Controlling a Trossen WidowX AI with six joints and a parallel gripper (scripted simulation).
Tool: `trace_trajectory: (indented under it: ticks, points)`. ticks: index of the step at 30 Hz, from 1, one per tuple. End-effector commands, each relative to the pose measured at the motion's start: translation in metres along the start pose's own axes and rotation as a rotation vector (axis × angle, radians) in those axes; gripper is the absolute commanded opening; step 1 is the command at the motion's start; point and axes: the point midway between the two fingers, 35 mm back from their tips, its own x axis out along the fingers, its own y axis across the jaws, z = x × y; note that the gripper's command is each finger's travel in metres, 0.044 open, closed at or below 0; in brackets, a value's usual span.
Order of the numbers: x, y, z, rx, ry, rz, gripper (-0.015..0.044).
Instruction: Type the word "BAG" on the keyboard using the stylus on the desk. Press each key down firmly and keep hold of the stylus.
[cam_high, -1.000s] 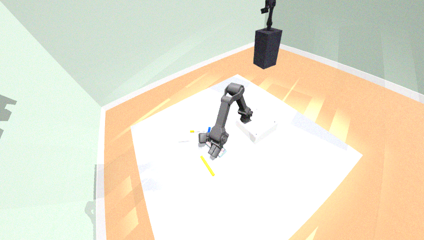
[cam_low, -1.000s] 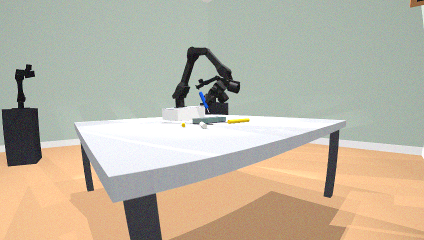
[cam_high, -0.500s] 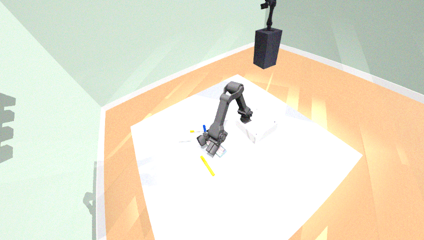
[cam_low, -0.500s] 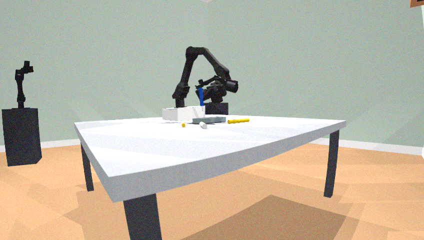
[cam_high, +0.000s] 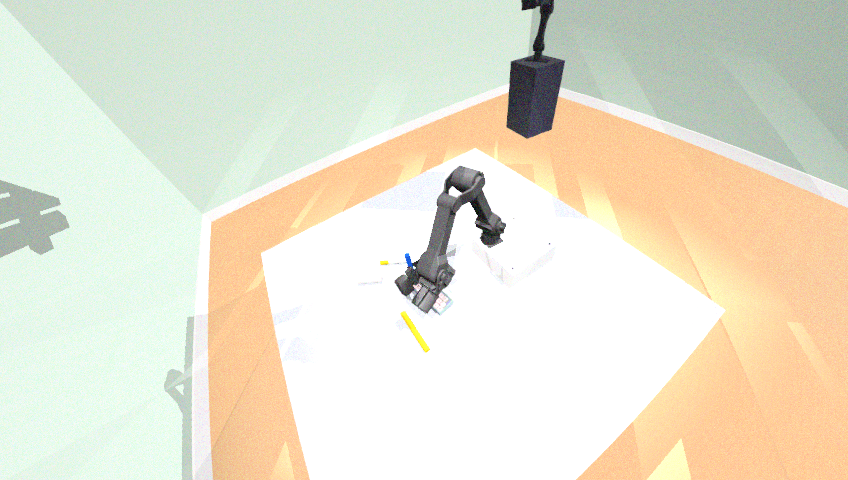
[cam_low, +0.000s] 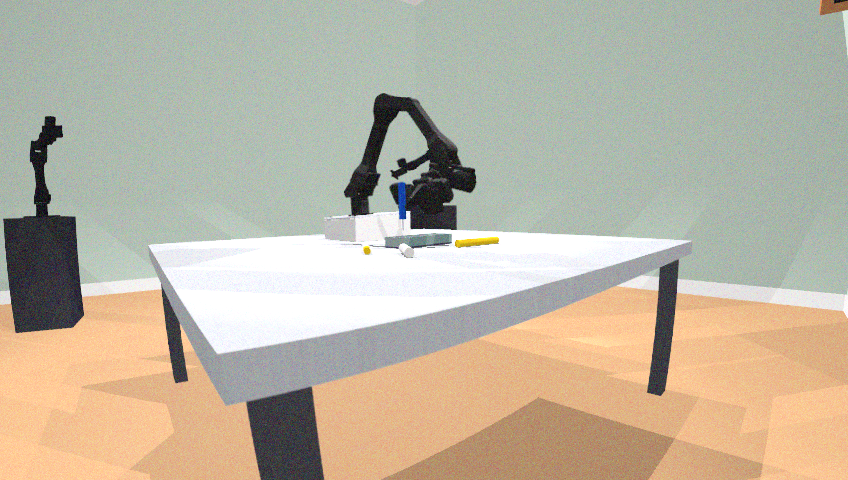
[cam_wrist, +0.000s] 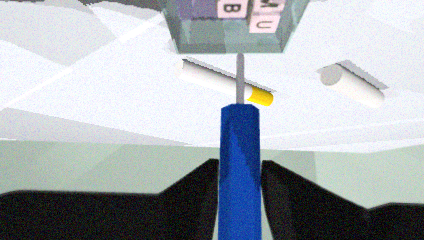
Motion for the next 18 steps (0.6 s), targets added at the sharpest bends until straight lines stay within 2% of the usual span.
trace_trajectory:
  ticks: [1,3,6,18]
  points:
    - [0.0061,0.0029,0.0089,-0.016,0.006,0.005,0.0]
    - [0.0061,0.0029,0.0089,-0.016,0.006,0.005,0.0]
    - [0.0076,0.0031,0.0105,-0.016,0.006,0.005,0.0079]
    - [0.0104,0.0032,0.0148,-0.016,0.006,0.005,0.0081]
